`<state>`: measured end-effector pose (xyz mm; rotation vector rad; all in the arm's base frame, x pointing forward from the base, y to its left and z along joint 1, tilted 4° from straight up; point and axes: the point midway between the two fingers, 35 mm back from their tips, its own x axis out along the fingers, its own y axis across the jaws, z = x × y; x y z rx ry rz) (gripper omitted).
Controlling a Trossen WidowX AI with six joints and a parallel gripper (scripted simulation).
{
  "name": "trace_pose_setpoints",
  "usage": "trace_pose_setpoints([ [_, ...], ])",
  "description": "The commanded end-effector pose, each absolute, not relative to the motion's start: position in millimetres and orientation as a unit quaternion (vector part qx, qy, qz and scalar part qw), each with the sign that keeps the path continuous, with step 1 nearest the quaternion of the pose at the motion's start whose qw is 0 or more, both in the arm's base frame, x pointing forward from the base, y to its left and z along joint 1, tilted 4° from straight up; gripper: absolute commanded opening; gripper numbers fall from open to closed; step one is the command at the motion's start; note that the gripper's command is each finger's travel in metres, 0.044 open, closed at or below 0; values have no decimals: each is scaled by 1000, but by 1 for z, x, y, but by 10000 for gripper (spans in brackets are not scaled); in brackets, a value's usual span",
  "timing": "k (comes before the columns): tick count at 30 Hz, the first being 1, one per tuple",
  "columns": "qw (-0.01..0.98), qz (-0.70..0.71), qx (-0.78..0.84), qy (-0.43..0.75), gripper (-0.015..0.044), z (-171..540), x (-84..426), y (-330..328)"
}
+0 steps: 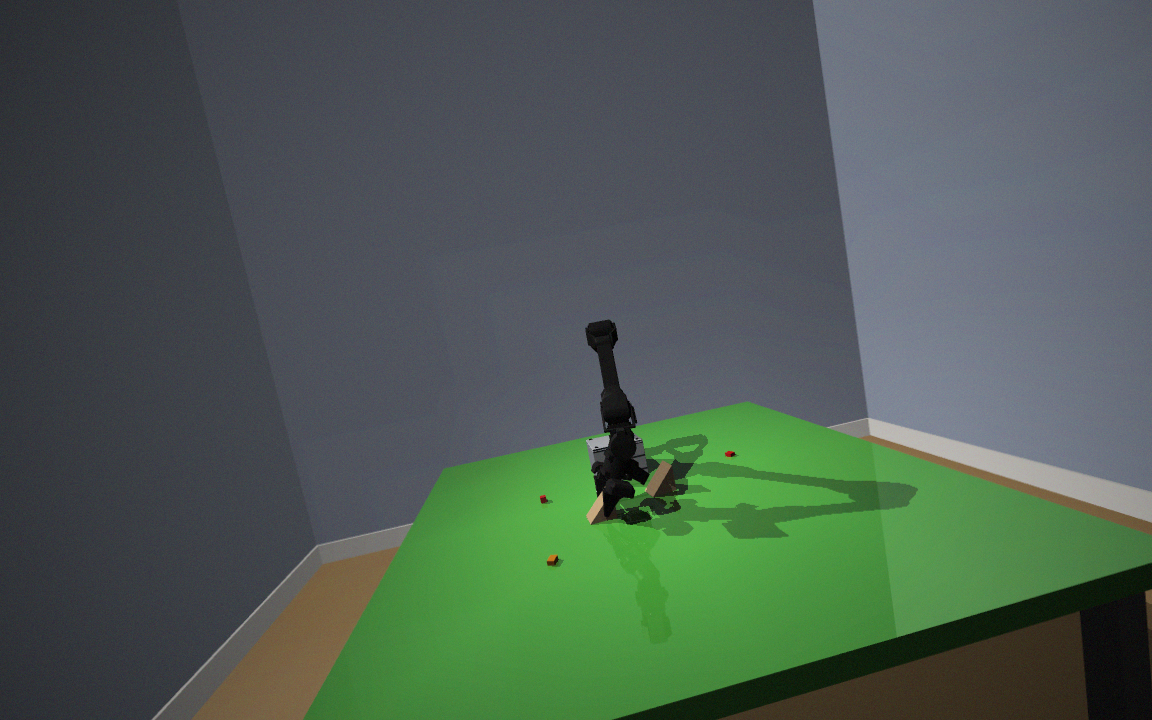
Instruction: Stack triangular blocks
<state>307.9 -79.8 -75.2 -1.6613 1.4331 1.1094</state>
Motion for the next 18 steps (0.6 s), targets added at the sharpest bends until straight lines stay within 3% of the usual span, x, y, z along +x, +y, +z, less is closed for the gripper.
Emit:
trace_pose_setpoints([
  [1,335,427,-637,548,177,-76,308,-79],
  [8,335,425,-637,549,0,-72,308,-80],
  [18,372,471,-603,525,0,-66,309,-87],
])
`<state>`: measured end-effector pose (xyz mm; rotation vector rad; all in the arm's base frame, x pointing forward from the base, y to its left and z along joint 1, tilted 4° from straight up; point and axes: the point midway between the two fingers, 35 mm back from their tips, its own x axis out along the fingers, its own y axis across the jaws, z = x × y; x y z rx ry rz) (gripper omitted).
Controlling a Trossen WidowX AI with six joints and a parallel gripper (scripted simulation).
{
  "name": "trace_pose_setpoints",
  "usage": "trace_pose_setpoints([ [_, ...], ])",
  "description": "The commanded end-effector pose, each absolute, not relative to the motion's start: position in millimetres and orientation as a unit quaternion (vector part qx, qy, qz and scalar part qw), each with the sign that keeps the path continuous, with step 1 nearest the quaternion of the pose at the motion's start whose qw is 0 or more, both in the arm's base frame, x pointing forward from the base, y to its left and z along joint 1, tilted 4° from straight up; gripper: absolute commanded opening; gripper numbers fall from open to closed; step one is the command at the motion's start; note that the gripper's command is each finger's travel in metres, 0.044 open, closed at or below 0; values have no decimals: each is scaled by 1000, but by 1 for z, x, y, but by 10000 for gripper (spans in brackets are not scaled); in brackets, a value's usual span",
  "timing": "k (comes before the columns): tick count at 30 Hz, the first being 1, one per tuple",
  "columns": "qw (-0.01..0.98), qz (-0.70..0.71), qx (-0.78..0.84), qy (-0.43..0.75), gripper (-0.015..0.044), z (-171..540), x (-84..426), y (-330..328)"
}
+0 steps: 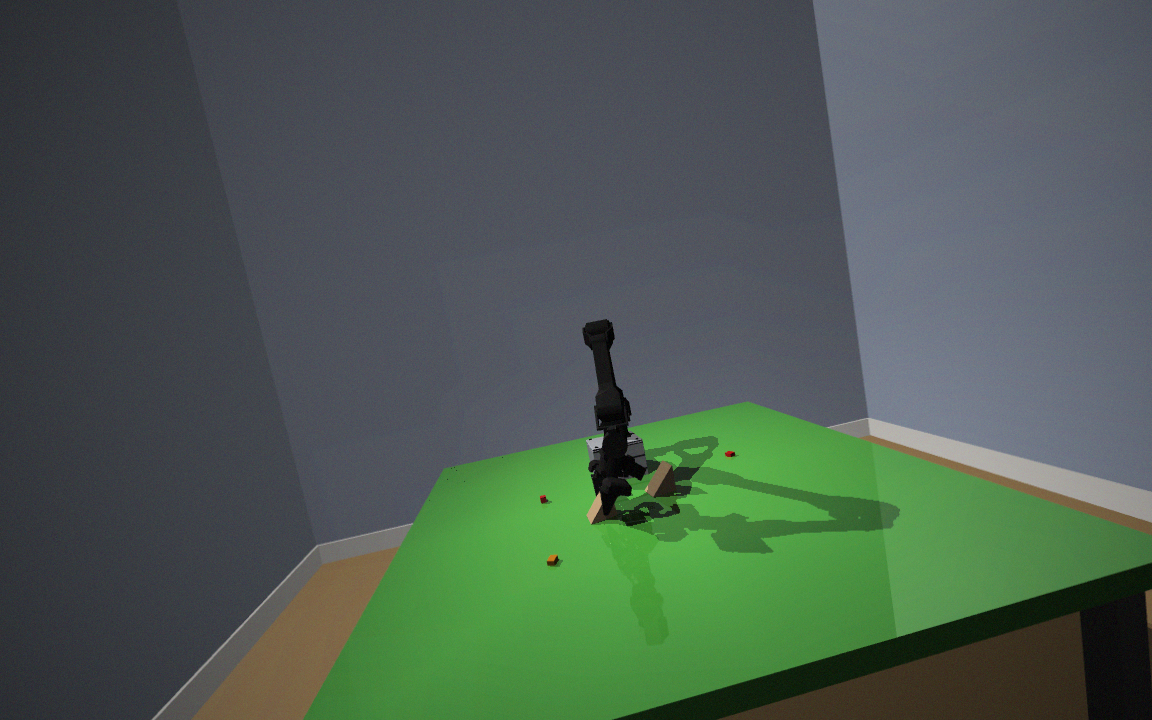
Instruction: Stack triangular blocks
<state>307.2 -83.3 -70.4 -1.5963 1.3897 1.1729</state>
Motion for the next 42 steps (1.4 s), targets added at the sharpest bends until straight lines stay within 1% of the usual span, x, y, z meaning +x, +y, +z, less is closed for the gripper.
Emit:
trace_pose_setpoints([
  [1,379,479,-597,520,0,-65,309,-88],
  [24,510,630,-435,391,0,-45,316,-125],
  [42,585,712,-282,267,0,-46,321,-158],
])
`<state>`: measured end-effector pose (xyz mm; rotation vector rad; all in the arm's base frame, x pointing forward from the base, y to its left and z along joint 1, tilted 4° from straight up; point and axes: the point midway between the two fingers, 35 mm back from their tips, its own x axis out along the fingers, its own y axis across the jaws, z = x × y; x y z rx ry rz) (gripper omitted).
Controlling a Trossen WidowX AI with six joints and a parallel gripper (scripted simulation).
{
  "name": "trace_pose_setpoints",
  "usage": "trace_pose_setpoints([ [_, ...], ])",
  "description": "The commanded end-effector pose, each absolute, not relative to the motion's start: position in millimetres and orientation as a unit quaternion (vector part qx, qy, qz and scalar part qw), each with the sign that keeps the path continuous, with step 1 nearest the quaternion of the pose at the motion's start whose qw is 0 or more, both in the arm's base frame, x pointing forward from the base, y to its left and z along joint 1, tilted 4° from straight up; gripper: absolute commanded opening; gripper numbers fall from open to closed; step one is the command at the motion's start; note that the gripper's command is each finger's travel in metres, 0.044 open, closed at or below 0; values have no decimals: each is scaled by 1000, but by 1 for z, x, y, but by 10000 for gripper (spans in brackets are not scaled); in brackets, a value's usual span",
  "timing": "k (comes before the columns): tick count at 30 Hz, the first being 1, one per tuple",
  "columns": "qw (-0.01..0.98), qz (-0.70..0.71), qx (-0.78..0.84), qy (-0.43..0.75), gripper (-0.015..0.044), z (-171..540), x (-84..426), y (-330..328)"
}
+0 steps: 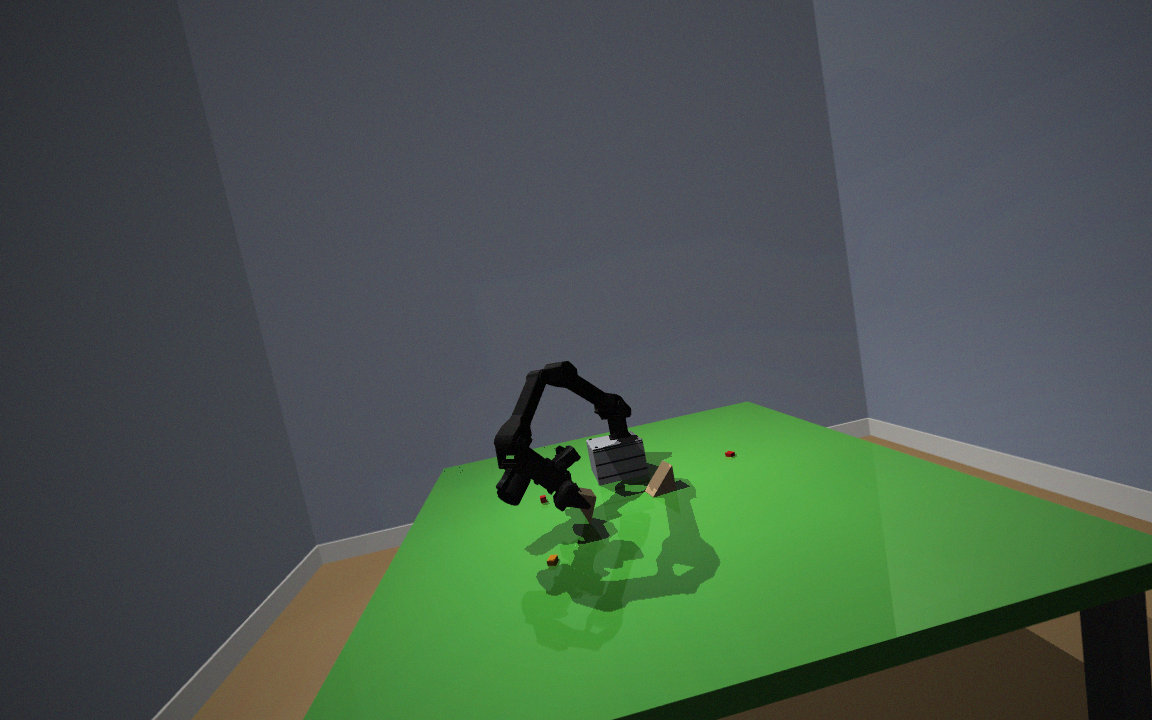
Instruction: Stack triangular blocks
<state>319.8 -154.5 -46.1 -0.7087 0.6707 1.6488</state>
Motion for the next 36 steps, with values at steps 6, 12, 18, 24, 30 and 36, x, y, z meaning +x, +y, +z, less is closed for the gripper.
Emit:
trace_pose_setpoints([
  [6,586,714,-272,268,53,-48,320,-161],
  [12,586,714,-272,268,210,-48,320,-161],
  [18,586,714,-272,268,368,-48,320,-161],
  [24,586,714,-272,268,440,-48,320,-161],
  [30,587,713,-273,269,440,-45,321,-161],
  [36,609,674,-305,286,440,32,323,-160],
])
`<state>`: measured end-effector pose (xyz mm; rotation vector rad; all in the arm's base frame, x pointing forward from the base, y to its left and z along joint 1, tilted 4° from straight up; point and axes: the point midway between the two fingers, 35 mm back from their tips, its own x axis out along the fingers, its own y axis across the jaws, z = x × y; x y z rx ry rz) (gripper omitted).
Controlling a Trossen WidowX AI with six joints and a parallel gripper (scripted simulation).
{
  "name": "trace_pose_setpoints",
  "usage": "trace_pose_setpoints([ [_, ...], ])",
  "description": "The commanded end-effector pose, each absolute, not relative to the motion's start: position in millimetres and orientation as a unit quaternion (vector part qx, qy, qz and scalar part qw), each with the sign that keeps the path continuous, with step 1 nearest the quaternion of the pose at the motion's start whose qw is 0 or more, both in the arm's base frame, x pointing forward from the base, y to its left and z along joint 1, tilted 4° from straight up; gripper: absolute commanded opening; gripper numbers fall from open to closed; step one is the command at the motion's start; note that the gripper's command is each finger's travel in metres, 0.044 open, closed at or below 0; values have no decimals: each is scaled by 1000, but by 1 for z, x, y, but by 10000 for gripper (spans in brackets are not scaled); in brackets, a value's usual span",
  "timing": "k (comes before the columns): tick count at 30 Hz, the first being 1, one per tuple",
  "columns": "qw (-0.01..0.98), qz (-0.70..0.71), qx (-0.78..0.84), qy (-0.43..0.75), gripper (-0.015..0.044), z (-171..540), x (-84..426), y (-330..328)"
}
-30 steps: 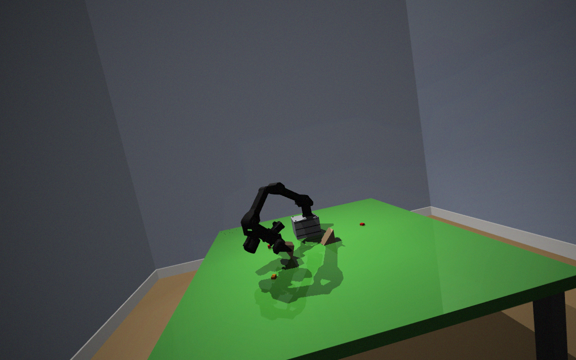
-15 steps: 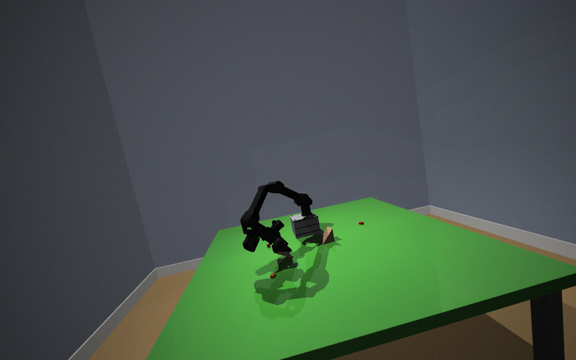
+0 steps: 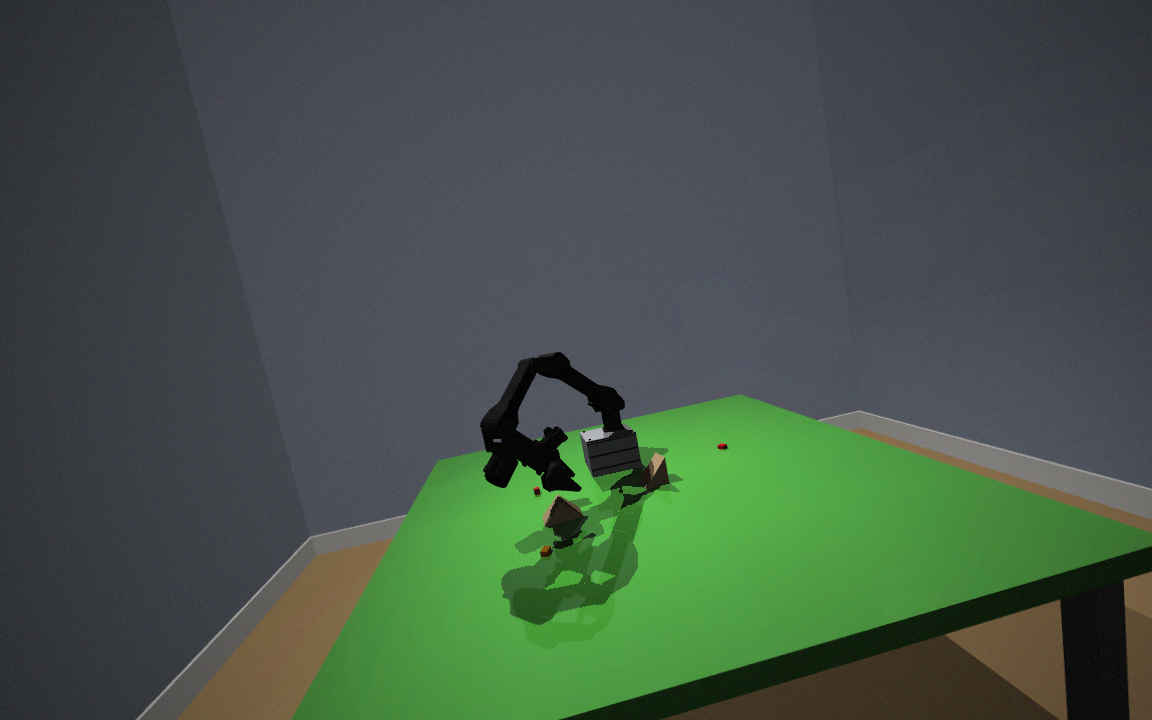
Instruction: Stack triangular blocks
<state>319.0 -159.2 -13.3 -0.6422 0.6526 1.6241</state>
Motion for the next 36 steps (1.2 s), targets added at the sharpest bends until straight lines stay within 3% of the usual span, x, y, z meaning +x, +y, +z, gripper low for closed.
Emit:
trace_pose_setpoints([
  [1,613,667,-310,288,440,45,322,-158],
  [8,594,665,-336,303,440,49,323,-156],
  [15,411,633,-460,468,440,-5,317,-128],
  [23,266,434,-631,585,440,-19,316,-105],
  [27,238,316,-695,600,440,-10,312,-93],
  [36,237,310,-698,601,440,-10,312,-93],
])
